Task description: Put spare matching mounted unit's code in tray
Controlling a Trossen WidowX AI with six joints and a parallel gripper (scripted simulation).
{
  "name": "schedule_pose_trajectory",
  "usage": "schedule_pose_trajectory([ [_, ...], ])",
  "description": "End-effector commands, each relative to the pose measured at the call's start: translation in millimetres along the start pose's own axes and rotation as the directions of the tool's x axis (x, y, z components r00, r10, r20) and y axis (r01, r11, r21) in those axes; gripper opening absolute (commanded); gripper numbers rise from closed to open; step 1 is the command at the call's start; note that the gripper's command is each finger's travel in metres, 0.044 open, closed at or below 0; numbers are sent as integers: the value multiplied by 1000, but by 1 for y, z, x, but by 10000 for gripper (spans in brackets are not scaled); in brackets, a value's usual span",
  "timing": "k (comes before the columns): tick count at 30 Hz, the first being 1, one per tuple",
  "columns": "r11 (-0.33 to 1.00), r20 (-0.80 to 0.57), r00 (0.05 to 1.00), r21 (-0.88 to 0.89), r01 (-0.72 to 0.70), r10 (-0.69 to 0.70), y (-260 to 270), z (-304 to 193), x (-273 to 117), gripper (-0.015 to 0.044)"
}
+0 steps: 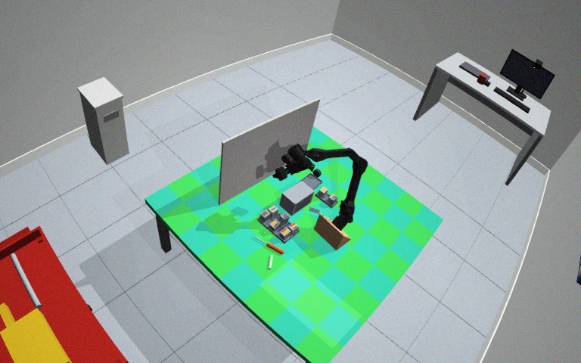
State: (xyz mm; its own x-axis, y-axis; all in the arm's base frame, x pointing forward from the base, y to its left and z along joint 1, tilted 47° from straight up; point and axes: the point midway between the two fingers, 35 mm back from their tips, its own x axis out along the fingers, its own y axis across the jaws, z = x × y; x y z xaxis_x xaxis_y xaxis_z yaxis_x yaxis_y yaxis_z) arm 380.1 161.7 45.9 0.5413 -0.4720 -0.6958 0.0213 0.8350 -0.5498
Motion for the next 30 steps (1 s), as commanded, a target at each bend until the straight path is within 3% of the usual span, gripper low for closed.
schedule_pose_trajectory([
  [1, 991, -380, 915, -35, 128, -132, -60, -14, 40, 440],
  [7, 974, -610, 763, -70, 216, -213, -104, -29, 50, 440],
  [30, 969, -617, 757, -39, 244, -215, -113, -31, 45, 440],
])
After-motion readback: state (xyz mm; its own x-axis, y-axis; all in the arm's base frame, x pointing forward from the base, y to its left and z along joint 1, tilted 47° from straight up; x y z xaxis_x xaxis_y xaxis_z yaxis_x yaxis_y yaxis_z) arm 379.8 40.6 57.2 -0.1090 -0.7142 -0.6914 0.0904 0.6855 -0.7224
